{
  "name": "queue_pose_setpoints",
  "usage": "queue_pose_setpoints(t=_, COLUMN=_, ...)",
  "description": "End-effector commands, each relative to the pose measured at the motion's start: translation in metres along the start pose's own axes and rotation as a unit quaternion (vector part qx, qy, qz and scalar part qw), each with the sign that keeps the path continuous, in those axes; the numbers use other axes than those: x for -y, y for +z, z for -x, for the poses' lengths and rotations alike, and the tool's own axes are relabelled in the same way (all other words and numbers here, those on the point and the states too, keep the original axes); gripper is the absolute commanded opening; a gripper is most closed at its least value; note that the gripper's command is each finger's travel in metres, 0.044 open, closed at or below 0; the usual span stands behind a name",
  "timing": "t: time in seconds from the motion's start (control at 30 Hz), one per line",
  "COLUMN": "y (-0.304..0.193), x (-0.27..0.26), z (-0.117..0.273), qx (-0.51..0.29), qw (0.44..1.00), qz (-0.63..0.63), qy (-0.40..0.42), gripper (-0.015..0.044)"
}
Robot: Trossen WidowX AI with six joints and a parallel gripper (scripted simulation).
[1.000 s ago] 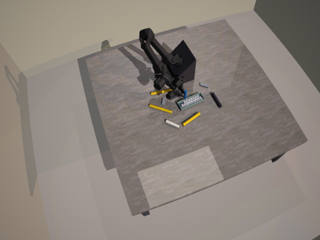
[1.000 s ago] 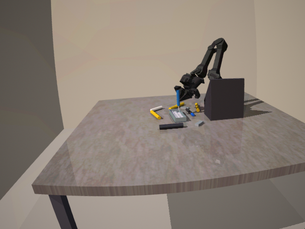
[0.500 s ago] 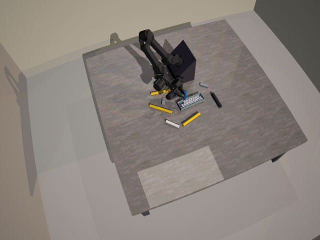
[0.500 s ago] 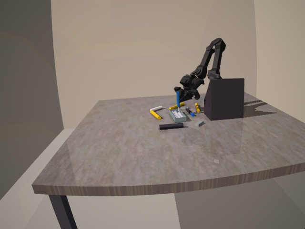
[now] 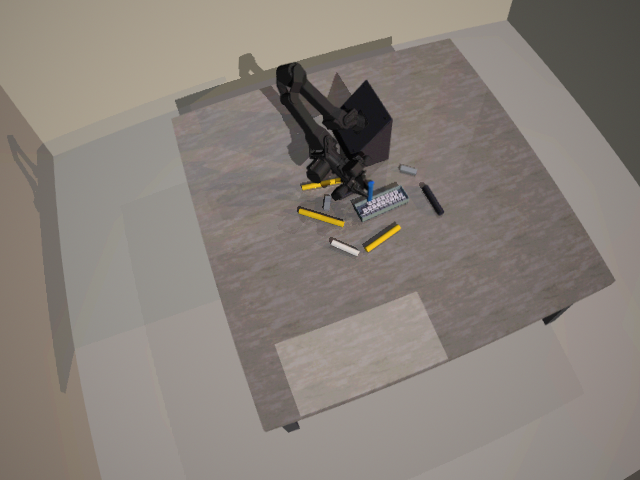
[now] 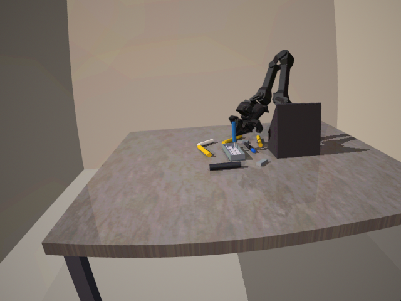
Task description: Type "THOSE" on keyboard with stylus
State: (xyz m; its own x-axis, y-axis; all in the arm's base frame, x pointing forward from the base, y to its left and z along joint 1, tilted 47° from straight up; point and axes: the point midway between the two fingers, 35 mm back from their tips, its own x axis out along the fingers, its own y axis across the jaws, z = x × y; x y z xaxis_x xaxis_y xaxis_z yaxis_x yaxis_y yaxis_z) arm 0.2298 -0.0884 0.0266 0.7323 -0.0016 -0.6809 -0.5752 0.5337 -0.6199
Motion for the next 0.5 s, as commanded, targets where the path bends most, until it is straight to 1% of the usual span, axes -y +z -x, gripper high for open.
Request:
queue_pose_setpoints(t=0.0, y=-0.0013, x=-0.0017, z=-0.0016, qx=0.002, qw=1.000, qz=0.000, qy=0.003, gripper=0.0081)
queue_pose_setpoints(t=0.47, y=-0.0026, x=-0.0017, z=-0.0023, qx=0.002, qw=1.000, qz=0.000, qy=0.003, gripper=0.0081)
